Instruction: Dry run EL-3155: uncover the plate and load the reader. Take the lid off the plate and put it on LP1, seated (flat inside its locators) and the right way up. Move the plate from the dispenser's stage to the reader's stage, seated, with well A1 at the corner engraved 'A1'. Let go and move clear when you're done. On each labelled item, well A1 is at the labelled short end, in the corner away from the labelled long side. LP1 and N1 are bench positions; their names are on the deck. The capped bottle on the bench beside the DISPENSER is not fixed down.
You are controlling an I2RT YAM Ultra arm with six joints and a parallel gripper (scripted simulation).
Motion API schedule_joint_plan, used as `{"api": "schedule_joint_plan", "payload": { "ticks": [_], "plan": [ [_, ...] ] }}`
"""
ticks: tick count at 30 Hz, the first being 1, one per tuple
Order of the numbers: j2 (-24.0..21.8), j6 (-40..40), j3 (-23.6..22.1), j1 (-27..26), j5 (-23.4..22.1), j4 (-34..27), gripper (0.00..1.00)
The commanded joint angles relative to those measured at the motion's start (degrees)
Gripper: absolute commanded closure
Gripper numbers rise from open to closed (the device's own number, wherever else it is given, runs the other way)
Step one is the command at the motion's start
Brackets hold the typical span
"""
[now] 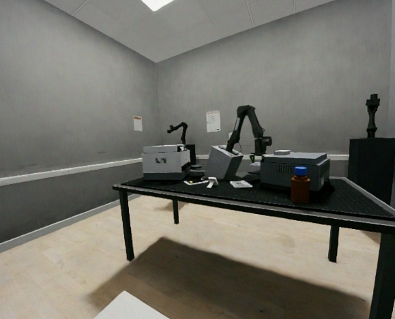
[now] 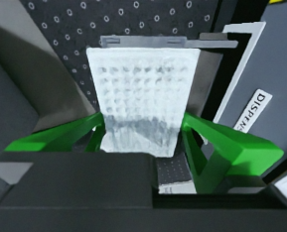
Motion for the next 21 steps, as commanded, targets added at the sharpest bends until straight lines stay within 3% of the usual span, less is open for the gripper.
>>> {"api": "schedule_joint_plan", "payload": {
  "ticks": [1, 21],
  "plan": [
    [-2.32, -0.66, 1.51, -0.83, -0.70, -1.98, 0.14],
    [-7.31, -0.94, 2.87, -1.17, -0.83, -8.60, 0.14]
  ]
}}
